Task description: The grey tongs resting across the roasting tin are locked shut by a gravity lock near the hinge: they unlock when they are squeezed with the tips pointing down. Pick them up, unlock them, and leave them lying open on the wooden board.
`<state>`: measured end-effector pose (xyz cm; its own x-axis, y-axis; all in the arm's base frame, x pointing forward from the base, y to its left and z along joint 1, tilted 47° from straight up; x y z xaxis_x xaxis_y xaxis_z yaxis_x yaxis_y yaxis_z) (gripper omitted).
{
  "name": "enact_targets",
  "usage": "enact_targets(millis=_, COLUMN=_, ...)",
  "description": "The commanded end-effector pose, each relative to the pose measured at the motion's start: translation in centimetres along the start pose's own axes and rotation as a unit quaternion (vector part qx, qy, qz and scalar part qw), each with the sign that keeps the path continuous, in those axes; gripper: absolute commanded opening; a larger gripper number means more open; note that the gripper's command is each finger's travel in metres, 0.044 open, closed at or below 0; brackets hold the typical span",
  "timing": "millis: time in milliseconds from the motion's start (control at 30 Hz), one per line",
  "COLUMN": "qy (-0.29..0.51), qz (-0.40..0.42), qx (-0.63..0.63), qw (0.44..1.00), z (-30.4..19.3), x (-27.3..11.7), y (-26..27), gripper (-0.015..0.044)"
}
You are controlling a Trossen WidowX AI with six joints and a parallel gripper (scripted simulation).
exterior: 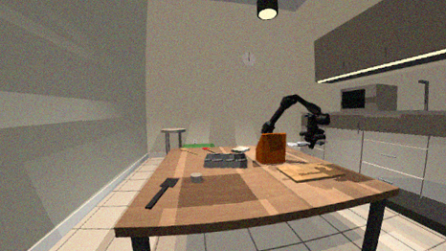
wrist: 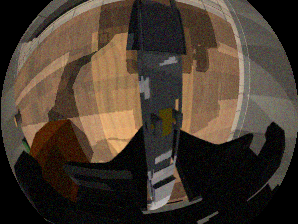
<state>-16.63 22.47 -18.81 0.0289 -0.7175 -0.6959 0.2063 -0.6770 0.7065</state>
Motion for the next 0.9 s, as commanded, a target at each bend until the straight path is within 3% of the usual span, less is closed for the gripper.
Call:
enact_targets(millis=0, qy=-0.017, qz=0.000, qx=-0.003, qw=1.000, z=-0.1, x=-0.2, y=0.0, gripper=-0.0150)
enact_targets(millis=433, qy=-0.255, qz=0.002, qx=-0.006, qw=0.967, z=-1.8, x=-0.6, y=0.5, gripper=-0.0150)
enact_targets(millis=867, qy=-0.491, qz=-0.065, qx=-0.002, qw=0.869, z=-4.2, x=-2.8, y=0.7, gripper=-0.0150)
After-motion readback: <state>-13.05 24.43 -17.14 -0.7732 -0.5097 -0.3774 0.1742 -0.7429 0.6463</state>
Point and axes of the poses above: the point midway between the two fingers, 35 mm back from their tips, its own x axis out along the fingers, its own y axis across the jaws, z = x × y, the point moved 2 cm from there along -x, back along the fingers, and after that the axes turned 10 degrees about -x, right-handed, at the moved point
